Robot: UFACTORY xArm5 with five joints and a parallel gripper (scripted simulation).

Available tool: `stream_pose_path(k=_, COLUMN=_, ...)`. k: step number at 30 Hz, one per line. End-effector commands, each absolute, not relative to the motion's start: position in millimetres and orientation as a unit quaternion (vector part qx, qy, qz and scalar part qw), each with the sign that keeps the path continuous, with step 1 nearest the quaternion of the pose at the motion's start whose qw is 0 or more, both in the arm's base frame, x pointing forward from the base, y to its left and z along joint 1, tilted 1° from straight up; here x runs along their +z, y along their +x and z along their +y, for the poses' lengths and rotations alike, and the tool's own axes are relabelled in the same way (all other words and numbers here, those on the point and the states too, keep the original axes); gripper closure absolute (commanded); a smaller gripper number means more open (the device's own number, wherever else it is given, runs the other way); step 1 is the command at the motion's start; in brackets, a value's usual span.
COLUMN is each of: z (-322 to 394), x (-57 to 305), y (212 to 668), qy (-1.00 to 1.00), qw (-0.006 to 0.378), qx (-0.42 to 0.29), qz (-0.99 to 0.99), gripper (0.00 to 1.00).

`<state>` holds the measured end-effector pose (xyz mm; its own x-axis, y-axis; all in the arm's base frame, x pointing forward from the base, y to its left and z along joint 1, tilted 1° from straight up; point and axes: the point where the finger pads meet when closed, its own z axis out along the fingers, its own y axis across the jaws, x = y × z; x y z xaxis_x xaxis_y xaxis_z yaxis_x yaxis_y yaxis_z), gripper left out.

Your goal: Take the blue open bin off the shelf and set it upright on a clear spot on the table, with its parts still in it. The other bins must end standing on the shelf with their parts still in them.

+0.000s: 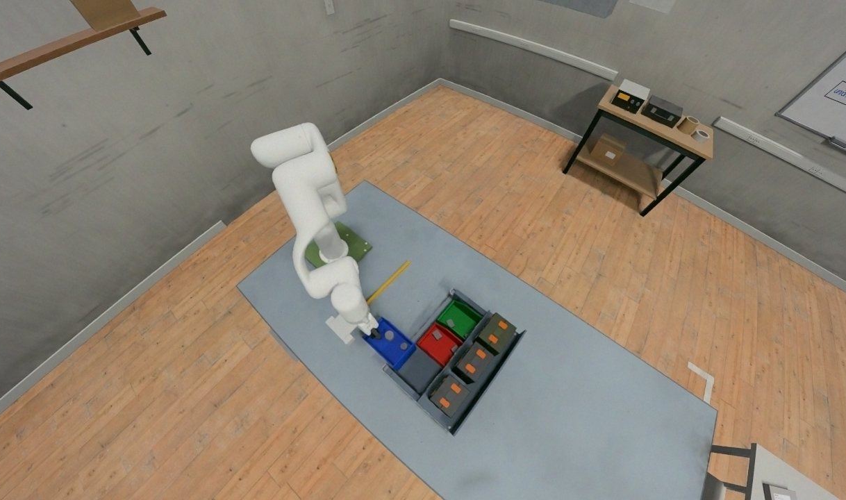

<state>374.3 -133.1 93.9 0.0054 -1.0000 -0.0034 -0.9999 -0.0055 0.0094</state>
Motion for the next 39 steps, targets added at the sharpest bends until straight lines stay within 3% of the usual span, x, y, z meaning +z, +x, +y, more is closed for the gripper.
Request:
stream_pose_path(k=1, z=-133.5, x=93.9, y=375.2, qy=0.709, qw=0.002, qx=-0.003, qz=-0.705, gripper=0.66)
stream_pose_path(k=16, z=-133.5, x=93.9, y=375.2, qy=0.709, qw=0.002, qx=-0.003, qz=-0.705, gripper=0.66)
stream_pose_path(k=39, z=-128.3, x=110.9, y=423.2, qy=0.709, qw=-0.002, qx=-0.005, qz=-0.705, gripper=0.66)
